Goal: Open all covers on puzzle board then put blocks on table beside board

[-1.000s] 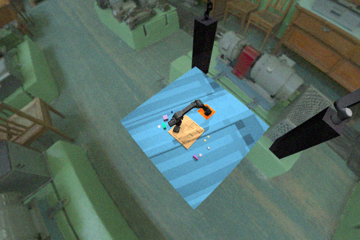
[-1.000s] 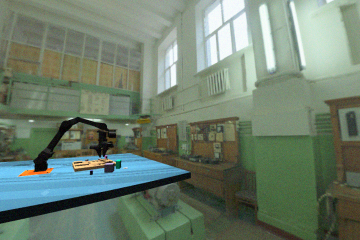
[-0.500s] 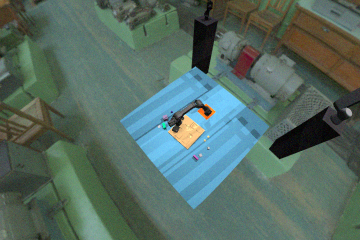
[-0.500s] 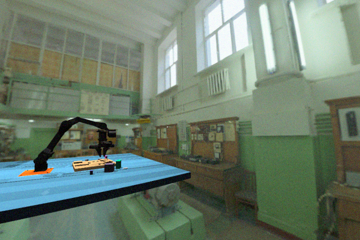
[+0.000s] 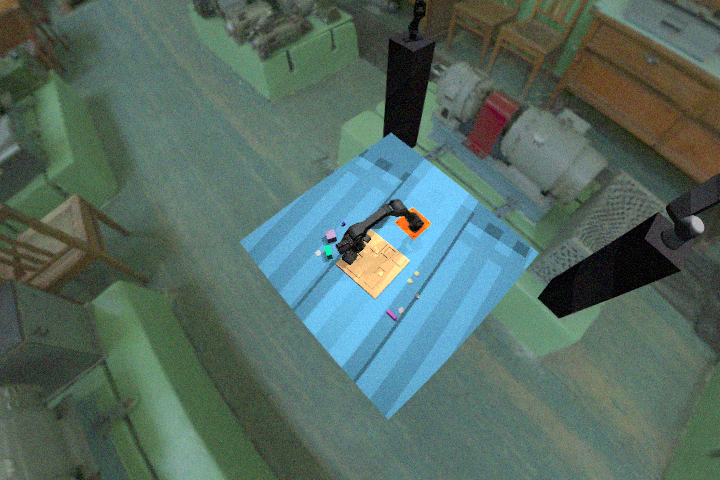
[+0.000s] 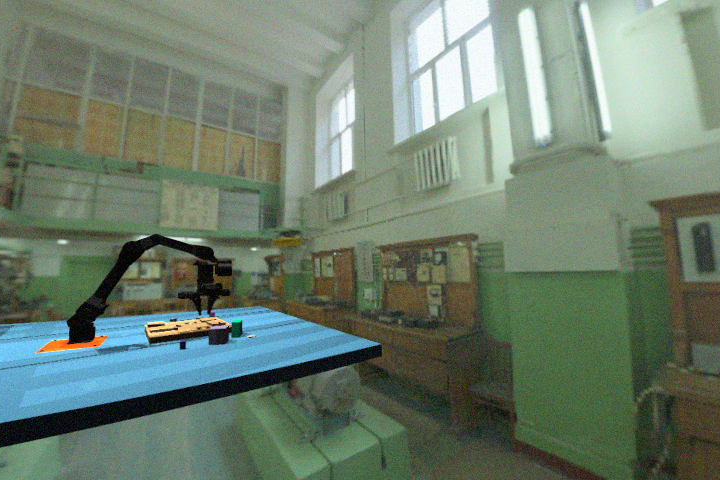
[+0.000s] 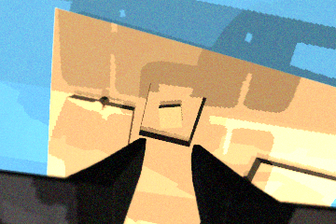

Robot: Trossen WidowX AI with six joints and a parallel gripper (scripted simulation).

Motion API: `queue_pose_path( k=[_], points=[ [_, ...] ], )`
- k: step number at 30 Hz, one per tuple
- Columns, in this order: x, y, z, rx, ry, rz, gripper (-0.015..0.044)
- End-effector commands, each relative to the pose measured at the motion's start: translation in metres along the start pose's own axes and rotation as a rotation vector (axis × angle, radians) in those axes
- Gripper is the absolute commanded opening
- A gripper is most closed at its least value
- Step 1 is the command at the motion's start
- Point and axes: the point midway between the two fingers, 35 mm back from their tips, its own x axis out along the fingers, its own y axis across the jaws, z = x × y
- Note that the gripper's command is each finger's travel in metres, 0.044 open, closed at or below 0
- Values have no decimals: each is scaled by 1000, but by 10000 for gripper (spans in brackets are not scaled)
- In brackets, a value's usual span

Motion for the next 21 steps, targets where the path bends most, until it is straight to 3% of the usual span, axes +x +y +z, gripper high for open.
queue_pose_path(
  k=[1, 21],
  points=[
    [2, -1, 0, 56, -1, -3, 144],
    [25, -2, 0, -188, -1, -4, 144]
  ],
)
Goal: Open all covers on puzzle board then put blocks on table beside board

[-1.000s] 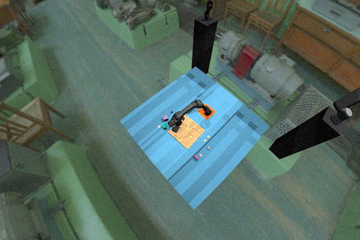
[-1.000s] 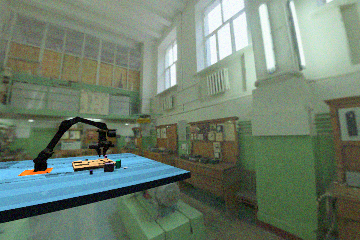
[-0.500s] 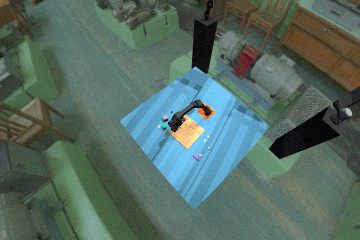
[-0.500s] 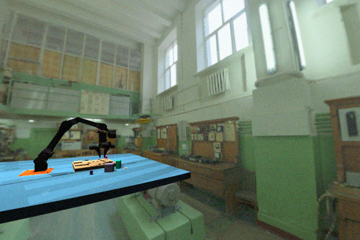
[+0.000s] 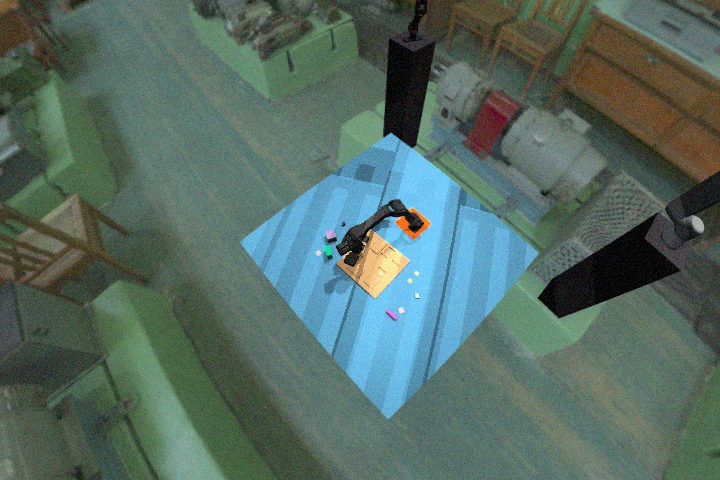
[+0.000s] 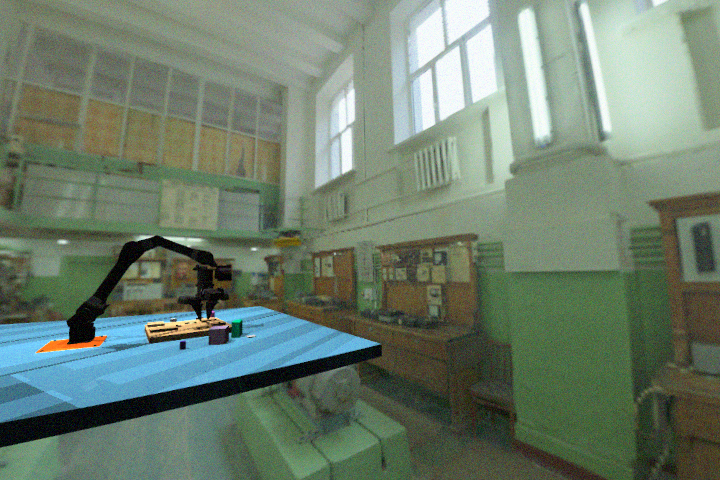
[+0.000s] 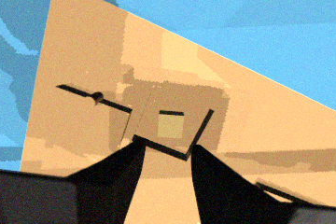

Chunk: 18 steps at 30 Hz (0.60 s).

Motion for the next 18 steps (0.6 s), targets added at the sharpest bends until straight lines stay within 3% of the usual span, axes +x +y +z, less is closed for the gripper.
queue_pose_path(
  k=[1, 18],
  points=[
    [6, -2, 0, -48, 1, -6, 144],
    [7, -1, 0, -56, 1, -6, 144]
  ],
)
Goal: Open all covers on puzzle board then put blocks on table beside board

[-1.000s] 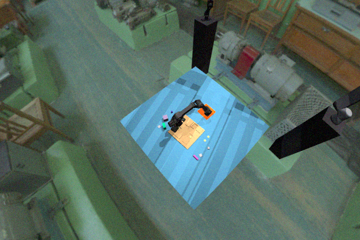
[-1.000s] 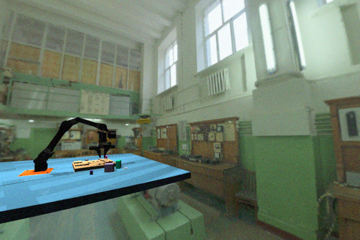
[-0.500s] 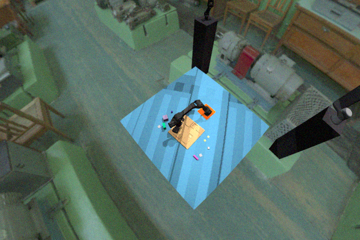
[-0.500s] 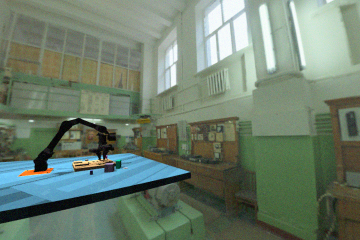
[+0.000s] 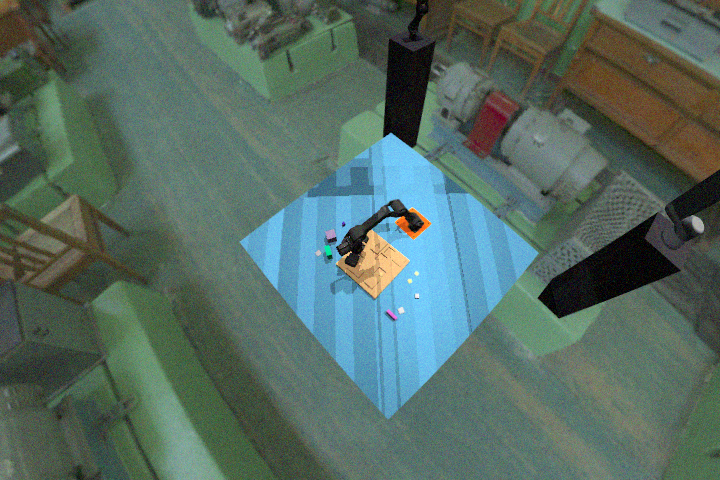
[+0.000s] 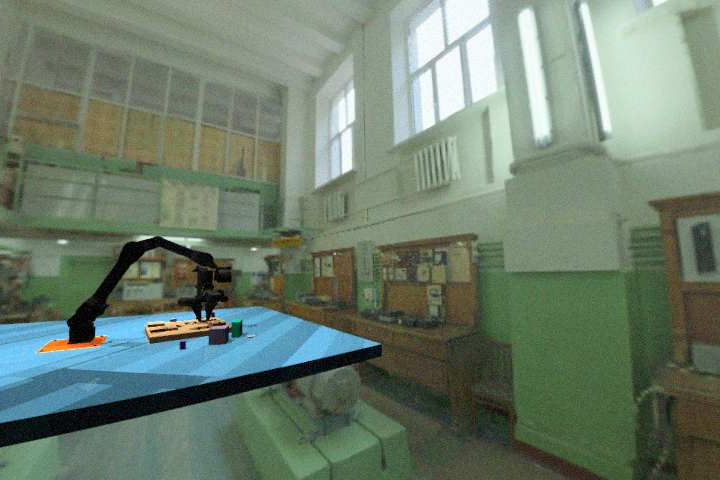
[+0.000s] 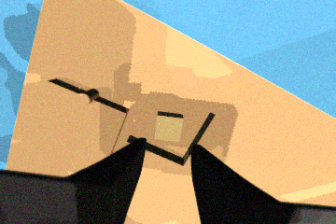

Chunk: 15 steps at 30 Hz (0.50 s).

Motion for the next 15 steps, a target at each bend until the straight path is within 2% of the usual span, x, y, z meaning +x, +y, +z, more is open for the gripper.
queue_pose_path(
  k=[1, 15],
  points=[
    [0, 0, 1, -3, -3, 0, 144],
    [2, 1, 1, -3, -3, 0, 144]
  ],
)
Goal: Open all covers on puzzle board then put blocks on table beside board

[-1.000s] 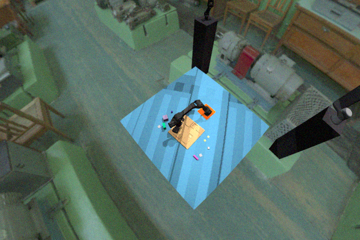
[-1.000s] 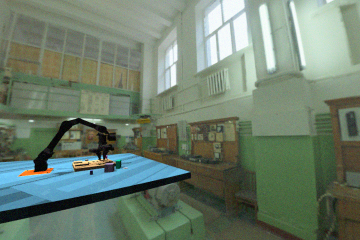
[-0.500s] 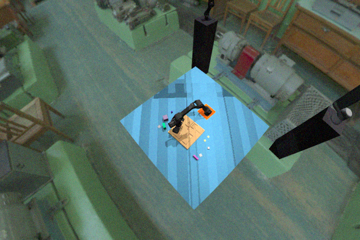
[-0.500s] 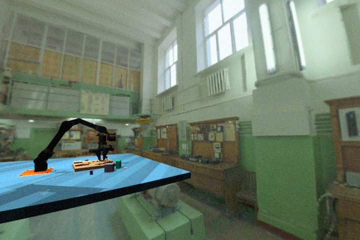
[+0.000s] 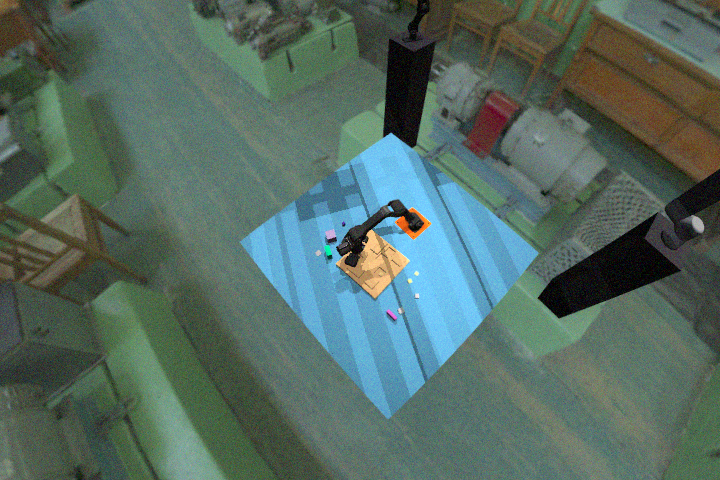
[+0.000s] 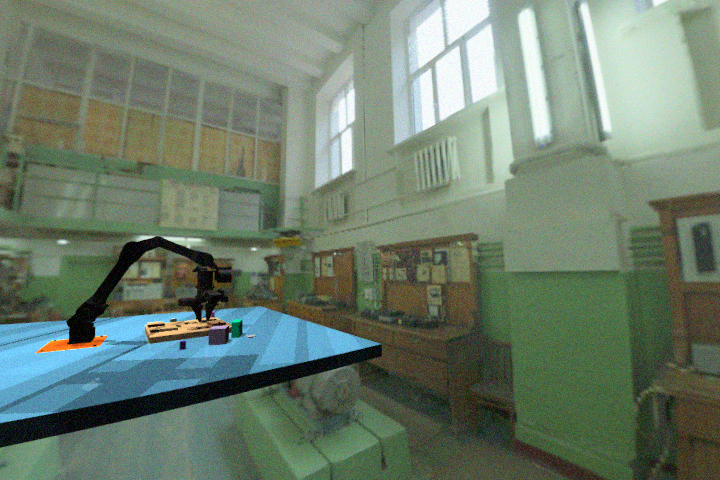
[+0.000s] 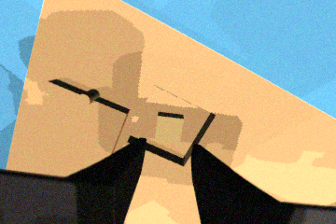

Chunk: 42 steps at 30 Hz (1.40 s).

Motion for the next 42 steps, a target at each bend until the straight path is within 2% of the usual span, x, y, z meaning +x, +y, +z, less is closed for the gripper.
queue_pose_path(
  k=[1, 20, 42],
  points=[
    [2, 0, 1, -3, -3, -1, 144],
    [21, 0, 1, -3, -3, -1, 144],
    [22, 0, 1, -3, -3, -1, 144]
  ],
)
